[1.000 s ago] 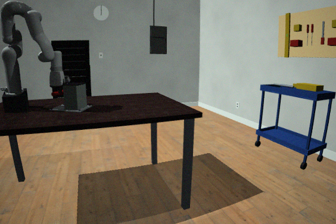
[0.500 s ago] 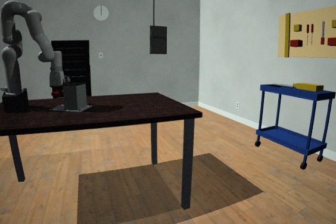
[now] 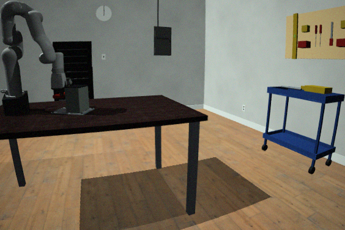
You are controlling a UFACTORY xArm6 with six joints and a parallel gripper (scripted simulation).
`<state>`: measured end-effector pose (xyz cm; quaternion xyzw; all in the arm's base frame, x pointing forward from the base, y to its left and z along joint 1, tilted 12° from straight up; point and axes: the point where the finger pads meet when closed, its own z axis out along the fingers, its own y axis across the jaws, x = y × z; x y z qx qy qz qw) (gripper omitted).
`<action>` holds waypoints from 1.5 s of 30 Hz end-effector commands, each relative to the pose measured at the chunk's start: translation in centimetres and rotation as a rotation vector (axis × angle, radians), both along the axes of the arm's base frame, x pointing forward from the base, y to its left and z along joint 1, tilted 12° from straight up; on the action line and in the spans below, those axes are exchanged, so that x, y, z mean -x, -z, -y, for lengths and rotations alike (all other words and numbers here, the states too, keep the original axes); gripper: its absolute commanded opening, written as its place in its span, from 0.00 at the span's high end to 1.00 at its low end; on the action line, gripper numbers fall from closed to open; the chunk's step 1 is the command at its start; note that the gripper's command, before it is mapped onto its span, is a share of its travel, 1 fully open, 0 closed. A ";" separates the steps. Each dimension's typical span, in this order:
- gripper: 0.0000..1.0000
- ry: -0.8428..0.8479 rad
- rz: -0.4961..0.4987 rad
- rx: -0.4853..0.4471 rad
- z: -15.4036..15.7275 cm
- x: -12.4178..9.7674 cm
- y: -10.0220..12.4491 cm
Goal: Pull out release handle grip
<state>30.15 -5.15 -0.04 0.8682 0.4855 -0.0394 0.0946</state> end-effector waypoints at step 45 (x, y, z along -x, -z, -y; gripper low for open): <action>1.00 0.000 0.003 0.000 -2.9 4.7 0.7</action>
